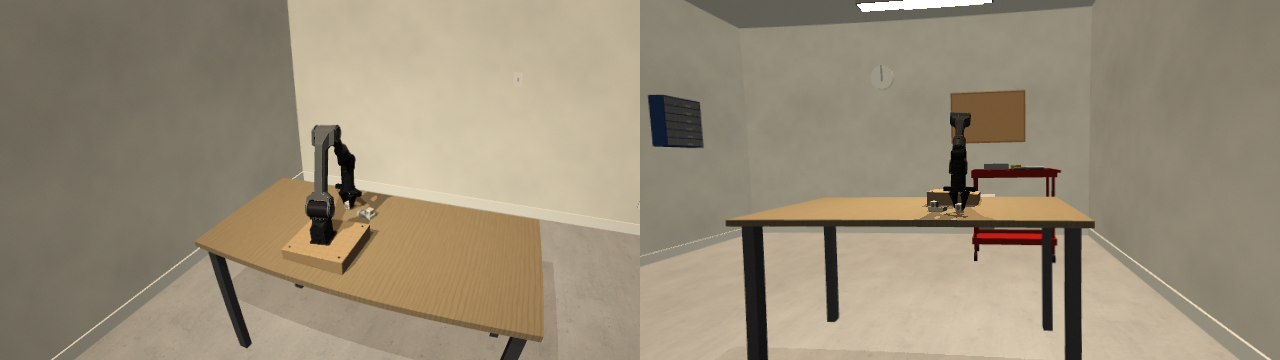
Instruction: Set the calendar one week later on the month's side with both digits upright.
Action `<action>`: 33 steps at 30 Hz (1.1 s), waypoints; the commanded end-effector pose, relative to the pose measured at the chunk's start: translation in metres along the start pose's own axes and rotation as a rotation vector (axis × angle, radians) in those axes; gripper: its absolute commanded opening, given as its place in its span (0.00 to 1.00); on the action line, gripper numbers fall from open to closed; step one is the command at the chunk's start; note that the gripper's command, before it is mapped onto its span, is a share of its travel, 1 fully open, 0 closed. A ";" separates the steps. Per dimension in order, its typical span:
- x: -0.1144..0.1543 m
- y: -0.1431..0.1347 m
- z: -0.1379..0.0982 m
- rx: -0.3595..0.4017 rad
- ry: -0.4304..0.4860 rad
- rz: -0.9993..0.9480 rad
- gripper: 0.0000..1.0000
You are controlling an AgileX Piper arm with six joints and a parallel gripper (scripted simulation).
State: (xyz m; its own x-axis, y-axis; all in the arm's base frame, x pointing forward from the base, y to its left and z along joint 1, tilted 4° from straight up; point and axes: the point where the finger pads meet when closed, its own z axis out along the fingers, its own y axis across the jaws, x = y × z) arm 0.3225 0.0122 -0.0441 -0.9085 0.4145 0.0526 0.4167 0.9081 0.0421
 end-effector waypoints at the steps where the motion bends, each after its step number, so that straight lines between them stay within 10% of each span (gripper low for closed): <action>1: 0.000 0.000 0.000 -0.001 -0.002 0.000 0.33; 33: 0.000 0.000 0.002 0.000 0.000 0.000 0.33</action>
State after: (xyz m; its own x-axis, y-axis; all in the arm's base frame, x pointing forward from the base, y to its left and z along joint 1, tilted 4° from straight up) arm 0.3228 0.0122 -0.0452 -0.9085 0.4148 0.0505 0.4169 0.9079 0.0431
